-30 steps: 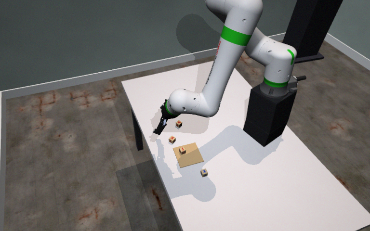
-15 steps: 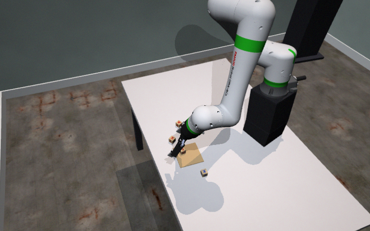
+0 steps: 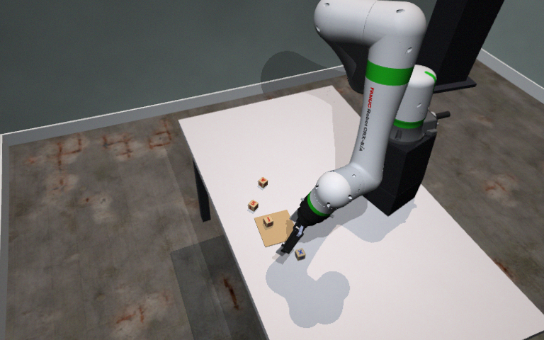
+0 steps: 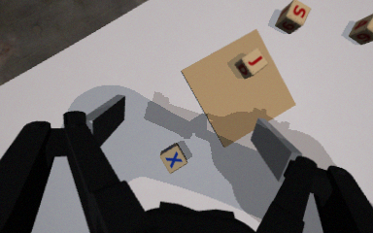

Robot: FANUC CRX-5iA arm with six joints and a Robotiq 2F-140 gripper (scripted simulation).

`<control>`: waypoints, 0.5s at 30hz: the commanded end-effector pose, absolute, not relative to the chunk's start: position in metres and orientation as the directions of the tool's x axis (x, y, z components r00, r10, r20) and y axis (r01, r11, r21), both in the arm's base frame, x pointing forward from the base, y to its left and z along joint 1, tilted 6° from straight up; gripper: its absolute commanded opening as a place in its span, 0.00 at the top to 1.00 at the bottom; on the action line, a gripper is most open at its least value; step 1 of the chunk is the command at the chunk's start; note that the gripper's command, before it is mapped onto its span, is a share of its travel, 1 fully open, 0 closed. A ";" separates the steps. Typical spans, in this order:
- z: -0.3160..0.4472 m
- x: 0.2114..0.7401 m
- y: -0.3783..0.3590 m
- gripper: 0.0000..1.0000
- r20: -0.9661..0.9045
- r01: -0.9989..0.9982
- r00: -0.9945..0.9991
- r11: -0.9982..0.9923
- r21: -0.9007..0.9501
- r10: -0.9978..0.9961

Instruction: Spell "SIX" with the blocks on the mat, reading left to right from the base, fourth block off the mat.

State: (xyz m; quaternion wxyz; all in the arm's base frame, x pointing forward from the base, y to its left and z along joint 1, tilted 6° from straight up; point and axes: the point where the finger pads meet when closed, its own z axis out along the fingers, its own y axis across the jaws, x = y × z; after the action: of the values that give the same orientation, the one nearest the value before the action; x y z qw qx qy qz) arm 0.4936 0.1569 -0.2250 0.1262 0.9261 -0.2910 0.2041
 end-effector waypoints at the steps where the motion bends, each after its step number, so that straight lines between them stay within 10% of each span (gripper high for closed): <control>1: -0.237 0.463 0.186 0.00 0.440 -0.606 0.731 -0.792 0.068 -0.522; 15: -0.243 0.445 0.198 0.00 0.426 -0.617 0.725 -0.785 0.052 -0.541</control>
State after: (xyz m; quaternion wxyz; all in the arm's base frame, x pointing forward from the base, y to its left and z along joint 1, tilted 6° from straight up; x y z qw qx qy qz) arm 0.4447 0.1983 -0.2435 0.0961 0.9239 -0.3134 0.1976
